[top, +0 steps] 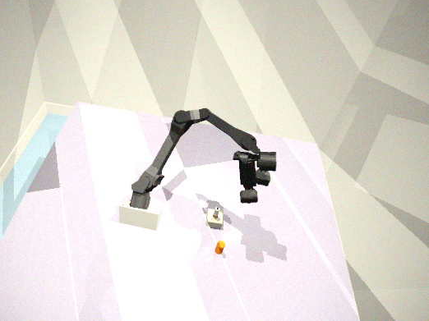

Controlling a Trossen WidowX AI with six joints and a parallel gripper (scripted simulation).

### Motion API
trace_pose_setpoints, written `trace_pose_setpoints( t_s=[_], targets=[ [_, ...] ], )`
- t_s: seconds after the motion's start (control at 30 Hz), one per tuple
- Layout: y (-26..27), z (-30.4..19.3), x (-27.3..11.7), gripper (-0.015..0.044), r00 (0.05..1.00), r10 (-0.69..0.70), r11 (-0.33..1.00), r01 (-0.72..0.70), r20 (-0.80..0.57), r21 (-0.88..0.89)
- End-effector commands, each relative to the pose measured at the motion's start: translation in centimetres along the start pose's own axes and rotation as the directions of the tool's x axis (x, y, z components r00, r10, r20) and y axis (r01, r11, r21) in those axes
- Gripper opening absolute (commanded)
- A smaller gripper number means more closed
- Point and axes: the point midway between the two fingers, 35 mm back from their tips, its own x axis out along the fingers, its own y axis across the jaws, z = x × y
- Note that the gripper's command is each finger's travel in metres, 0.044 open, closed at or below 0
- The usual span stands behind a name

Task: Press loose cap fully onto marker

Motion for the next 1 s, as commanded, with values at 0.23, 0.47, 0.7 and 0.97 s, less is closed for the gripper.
trace_pose_setpoints(
  t_s=[0.23, 0.47, 0.7, 0.97],
  targets=[
    [-14.9, -8.7, 2.6, 0.0252, 0.957, 0.070, 0.801, 0.114, -0.280, 0.588],
    [-15.1, -8.2, 3.1, 0.0252, 0.955, 0.076, 0.791, 0.117, -0.286, 0.601],
    [-14.8, -9.1, 6.2, 0.0252, 0.955, 0.078, 0.791, 0.115, -0.286, 0.601],
    [-14.8, -9.8, 7.6, 0.0252, 0.955, 0.078, 0.791, 0.115, -0.285, 0.601]
  ],
)
